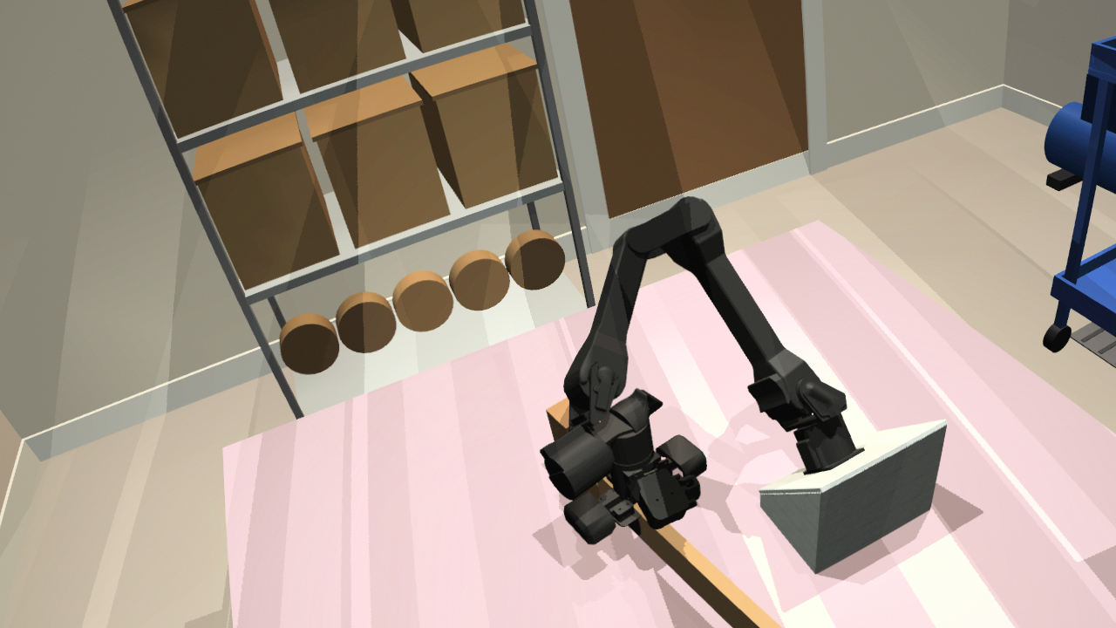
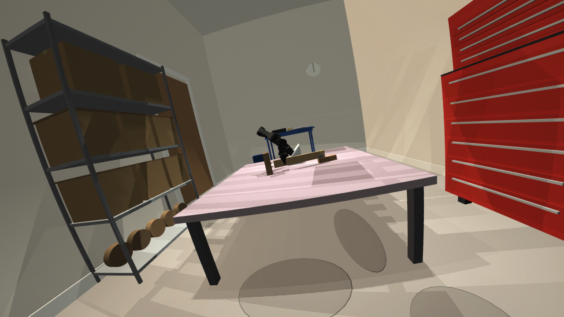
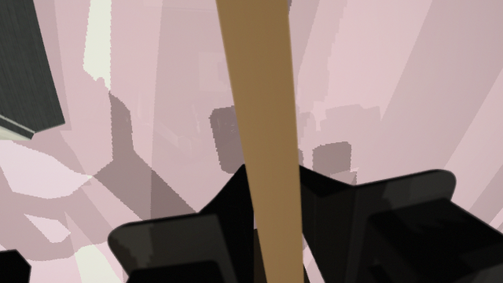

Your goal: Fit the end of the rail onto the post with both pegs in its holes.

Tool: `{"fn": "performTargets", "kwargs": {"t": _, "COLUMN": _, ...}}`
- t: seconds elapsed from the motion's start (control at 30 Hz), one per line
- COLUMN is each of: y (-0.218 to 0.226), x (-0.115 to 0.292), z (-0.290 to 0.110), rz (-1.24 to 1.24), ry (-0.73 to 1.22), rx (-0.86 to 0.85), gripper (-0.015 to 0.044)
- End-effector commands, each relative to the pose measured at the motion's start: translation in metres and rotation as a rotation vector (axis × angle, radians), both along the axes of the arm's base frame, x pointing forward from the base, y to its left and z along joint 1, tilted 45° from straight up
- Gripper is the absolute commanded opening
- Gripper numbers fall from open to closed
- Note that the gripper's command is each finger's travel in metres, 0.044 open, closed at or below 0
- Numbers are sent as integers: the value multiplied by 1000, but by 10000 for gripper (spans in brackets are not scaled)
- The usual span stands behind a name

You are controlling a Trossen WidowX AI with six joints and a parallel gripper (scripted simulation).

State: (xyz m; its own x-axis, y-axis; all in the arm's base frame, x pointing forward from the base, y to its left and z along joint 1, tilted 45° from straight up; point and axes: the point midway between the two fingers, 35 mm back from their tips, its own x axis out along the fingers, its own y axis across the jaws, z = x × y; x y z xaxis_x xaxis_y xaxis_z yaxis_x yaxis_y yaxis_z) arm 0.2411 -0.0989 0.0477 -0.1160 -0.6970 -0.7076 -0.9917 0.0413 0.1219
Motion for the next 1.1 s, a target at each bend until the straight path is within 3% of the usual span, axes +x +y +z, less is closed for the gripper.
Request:
{"fn": "performTargets", "kwargs": {"t": 0.0, "y": -1, "x": 0, "z": 1, "rz": 4, "ry": 3, "rx": 2, "gripper": 0}}
{"fn": "performTargets", "kwargs": {"t": 1.07, "y": -8, "x": 1, "z": 8, "rz": 4, "ry": 3, "rx": 2, "gripper": 0}}
